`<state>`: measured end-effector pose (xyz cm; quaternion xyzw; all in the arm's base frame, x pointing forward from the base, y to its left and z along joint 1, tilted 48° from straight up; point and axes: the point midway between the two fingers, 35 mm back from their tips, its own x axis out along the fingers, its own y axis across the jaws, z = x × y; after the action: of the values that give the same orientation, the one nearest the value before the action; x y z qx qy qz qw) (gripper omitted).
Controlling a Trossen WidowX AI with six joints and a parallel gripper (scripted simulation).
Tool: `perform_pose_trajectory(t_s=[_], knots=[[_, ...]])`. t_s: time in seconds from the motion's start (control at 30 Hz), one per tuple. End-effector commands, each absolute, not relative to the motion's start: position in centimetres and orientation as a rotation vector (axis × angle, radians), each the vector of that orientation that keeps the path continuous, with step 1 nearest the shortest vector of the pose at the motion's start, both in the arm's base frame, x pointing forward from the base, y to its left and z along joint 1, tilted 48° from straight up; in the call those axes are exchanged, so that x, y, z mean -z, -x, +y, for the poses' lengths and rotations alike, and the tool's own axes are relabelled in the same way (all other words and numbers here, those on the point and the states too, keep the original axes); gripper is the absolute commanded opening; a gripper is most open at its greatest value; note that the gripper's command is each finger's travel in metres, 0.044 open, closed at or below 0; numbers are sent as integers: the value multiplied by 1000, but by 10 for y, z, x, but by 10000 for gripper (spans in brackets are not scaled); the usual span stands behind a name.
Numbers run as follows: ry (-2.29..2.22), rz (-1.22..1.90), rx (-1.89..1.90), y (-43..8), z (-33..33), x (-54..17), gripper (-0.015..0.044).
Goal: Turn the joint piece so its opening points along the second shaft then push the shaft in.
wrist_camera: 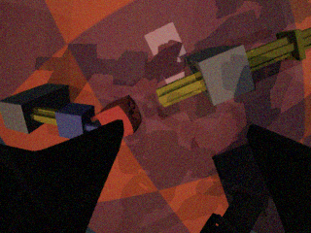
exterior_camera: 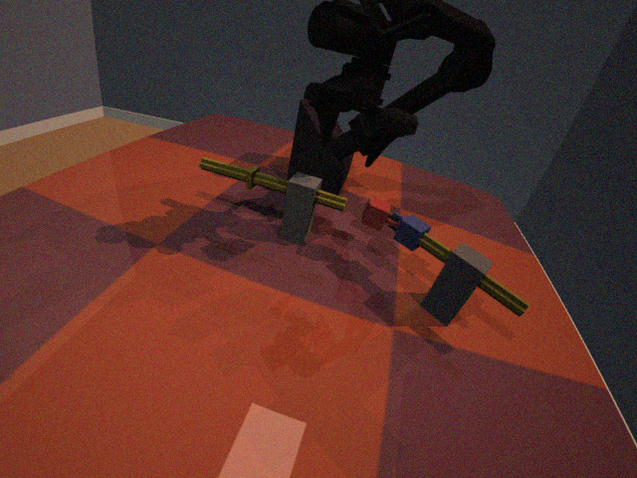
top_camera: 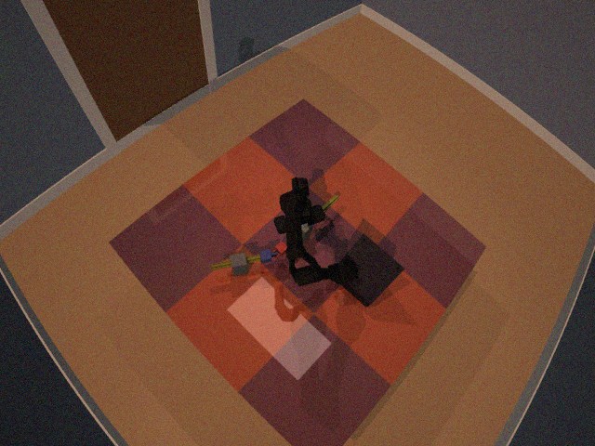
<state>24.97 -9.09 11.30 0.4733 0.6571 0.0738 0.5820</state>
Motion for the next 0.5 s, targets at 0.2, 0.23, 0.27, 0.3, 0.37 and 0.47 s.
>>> perform_pose_trajectory(t_s=[0.2,0.23,0.27,0.3,0.37,0.47], knots=[[-1314,1593,63,-250,-88,-110,440],[-1335,1597,86,-250,-88,-110,440],[-1355,1601,110,-250,-87,-110,440],[-1375,1605,134,-250,-87,-110,440],[-1416,1611,182,-250,-86,-109,440],[-1476,1619,254,-250,-86,-109,440]])
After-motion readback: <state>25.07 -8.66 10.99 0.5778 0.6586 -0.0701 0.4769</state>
